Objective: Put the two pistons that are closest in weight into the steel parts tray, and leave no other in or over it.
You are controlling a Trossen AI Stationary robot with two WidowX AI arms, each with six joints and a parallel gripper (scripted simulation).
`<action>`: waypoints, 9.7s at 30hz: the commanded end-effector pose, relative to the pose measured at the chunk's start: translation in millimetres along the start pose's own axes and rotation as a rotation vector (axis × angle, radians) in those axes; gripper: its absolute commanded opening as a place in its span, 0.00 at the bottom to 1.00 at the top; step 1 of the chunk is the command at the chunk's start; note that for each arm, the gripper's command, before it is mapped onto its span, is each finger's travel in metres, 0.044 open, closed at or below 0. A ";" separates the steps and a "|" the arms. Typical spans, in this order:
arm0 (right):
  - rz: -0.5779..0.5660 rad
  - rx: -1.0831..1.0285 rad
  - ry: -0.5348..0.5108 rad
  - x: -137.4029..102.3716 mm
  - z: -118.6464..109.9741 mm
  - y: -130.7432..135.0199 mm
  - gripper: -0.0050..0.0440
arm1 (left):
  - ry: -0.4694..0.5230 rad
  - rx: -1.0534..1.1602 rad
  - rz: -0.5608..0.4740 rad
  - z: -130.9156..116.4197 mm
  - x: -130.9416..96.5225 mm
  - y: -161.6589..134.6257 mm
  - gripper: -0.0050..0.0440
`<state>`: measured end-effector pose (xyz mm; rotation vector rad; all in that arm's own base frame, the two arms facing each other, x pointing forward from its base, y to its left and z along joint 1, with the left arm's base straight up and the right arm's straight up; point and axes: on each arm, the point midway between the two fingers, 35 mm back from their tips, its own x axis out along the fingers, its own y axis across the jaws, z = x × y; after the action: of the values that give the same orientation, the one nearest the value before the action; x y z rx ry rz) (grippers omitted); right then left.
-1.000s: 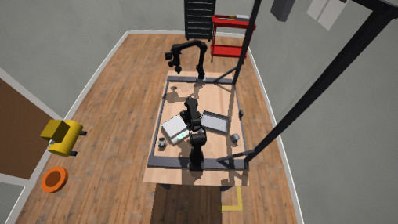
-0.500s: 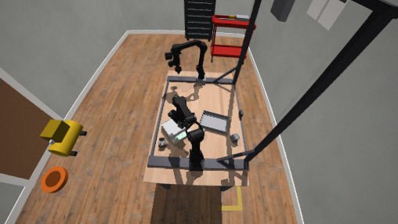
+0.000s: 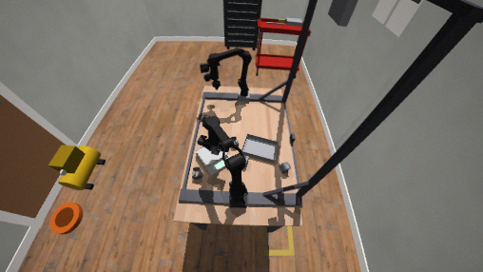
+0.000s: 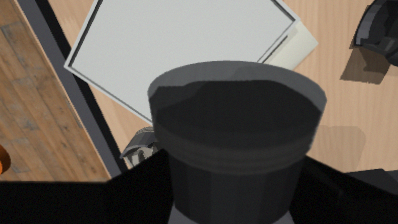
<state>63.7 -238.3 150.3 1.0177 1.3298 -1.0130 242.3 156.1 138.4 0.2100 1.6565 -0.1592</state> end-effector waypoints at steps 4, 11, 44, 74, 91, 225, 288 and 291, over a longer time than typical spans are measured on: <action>0.002 0.001 -0.032 -8.3 4.9 -0.2 0.92 | -0.067 -0.197 0.023 1.6 -17.1 5.5 0.43; 0.002 0.001 -0.032 -8.3 4.9 -0.2 0.92 | -0.081 -0.355 0.003 1.0 -15.9 4.8 0.43; 0.002 0.001 -0.032 -8.3 4.9 -0.2 0.92 | -0.100 -0.715 -0.032 38.9 -14.1 39.8 0.43; 0.002 0.001 -0.032 -8.3 4.9 -0.2 0.92 | -0.047 -0.038 0.107 35.1 -16.7 36.3 0.43; 0.002 0.001 -0.032 -8.3 4.9 -0.2 0.92 | -0.010 0.354 0.180 35.1 -16.4 36.4 0.43; 0.002 0.001 -0.032 -8.3 4.9 -0.2 0.92 | 0.025 0.761 0.260 42.2 59.8 54.0 0.43; 0.002 0.001 -0.032 -8.3 4.9 -0.2 0.92 | 0.025 0.761 0.260 41.9 57.0 54.0 0.62; 0.002 0.001 -0.032 -8.3 4.9 -0.2 0.92 | 0.025 0.761 0.260 41.9 57.0 54.0 0.62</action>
<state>63.7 -238.4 150.3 1.0177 1.3298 -1.0130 285.2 198.6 66.7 0.9754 1.5315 -0.6190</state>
